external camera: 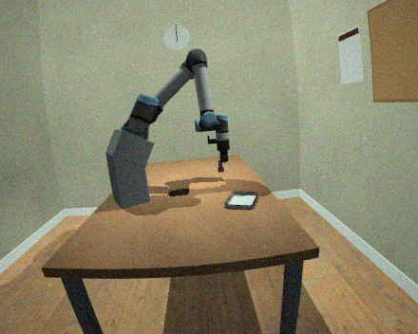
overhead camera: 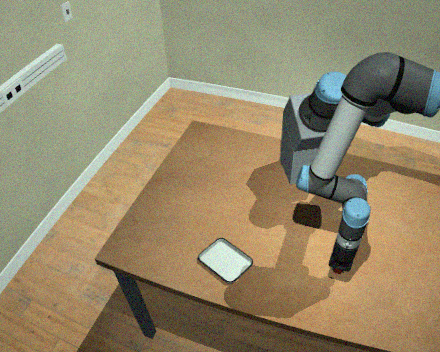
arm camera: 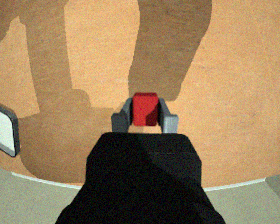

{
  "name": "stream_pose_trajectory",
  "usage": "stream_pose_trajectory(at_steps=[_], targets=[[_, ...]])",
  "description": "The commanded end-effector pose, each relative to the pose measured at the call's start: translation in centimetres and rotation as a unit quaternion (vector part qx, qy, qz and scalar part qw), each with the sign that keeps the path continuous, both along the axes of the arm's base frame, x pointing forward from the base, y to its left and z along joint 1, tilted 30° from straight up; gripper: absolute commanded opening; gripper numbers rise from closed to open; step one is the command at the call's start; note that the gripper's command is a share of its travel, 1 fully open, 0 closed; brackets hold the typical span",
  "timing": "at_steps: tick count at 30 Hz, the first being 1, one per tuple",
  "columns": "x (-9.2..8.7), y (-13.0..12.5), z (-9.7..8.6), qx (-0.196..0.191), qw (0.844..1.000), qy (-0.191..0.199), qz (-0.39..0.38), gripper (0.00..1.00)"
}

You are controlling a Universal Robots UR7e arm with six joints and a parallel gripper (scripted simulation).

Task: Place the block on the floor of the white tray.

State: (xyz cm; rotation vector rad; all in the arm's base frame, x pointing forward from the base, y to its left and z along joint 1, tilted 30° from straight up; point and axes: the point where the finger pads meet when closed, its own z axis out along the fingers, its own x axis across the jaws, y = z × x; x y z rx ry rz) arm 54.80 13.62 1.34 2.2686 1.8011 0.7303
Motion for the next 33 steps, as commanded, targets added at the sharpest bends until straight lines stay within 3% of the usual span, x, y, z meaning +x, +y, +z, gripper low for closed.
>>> stream_pose_trajectory(at_steps=[1,10,12,27,29,33], targets=[[-0.1,-2.9,-0.5,0.0,1.0,-0.001,0.0,0.0],[-0.1,-12.9,-2.6,0.0,1.0,-0.001,0.0,0.0],[-0.1,-12.9,-2.6,0.0,1.0,-0.001,0.0,0.0],[-0.1,-33.8,-6.8,0.0,1.0,-0.001,0.0,0.0],[-0.1,-33.8,-6.8,0.0,1.0,-0.001,0.0,0.0],[-0.1,-36.9,-7.5,0.0,1.0,-0.001,0.0,0.0]])
